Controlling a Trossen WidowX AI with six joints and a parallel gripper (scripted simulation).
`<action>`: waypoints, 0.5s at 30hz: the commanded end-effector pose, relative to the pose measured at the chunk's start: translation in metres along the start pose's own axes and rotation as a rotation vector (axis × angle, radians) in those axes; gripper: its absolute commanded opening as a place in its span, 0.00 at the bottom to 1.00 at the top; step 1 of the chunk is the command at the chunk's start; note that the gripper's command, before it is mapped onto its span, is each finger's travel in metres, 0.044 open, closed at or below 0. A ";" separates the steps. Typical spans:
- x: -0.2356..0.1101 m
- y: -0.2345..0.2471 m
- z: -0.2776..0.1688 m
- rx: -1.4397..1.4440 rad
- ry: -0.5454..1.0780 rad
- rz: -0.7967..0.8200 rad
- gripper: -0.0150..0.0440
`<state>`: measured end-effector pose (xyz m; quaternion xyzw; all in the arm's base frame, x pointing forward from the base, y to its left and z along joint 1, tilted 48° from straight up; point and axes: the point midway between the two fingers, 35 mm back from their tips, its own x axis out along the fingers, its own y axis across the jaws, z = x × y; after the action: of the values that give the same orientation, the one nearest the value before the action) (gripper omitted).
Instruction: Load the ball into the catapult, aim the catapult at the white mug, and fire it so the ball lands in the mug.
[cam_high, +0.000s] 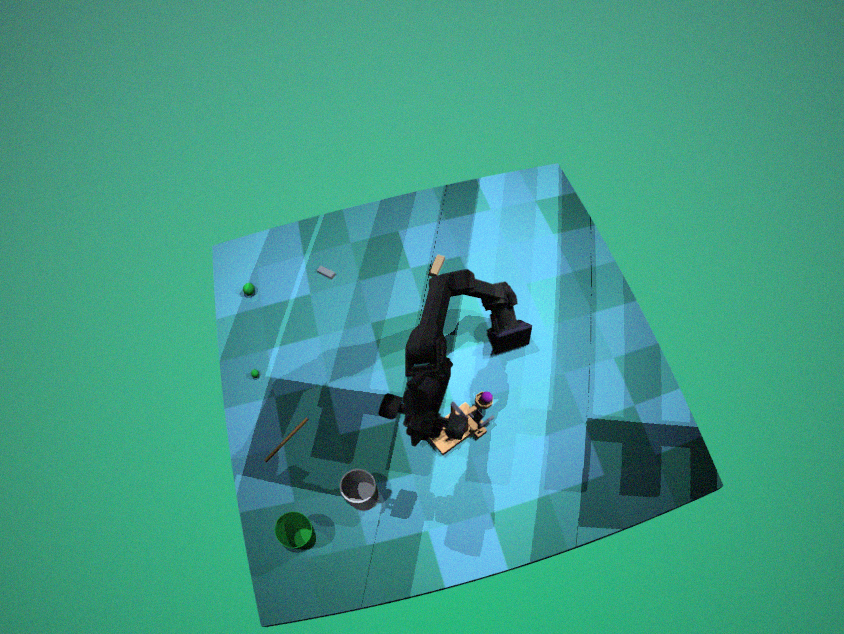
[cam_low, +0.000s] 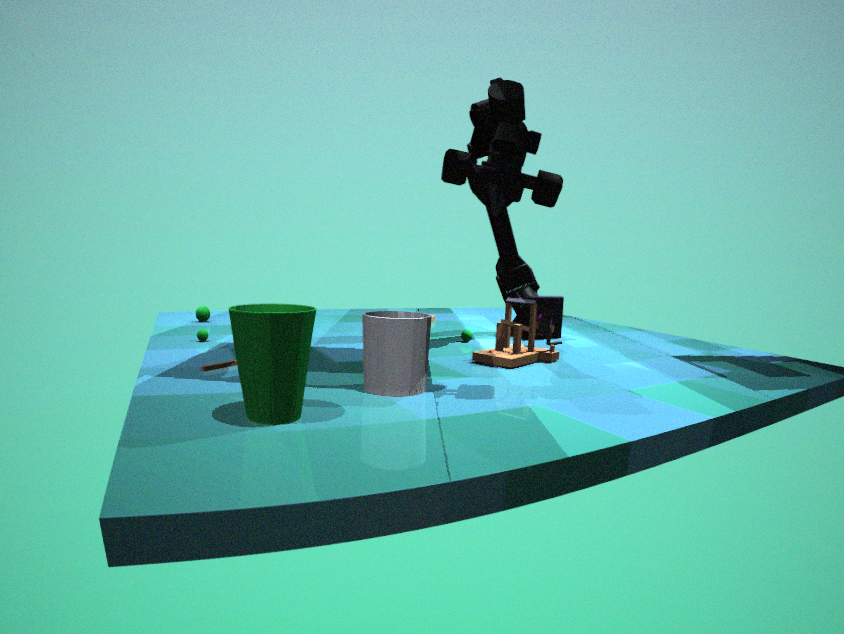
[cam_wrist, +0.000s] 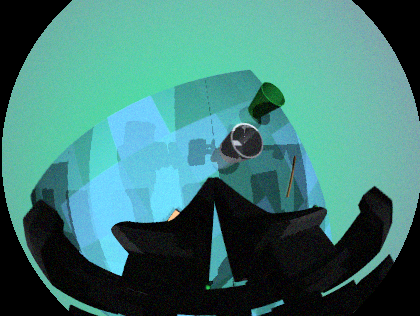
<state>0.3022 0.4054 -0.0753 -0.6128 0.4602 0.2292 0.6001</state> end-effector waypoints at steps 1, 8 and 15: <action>0.001 0.024 -0.010 -0.125 0.048 0.018 0.25; -0.002 0.064 -0.033 -0.350 0.134 0.044 0.25; -0.006 0.097 -0.059 -0.566 0.224 0.069 0.25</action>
<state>0.2163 0.3737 -0.1075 -0.7431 0.4629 0.2903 0.3863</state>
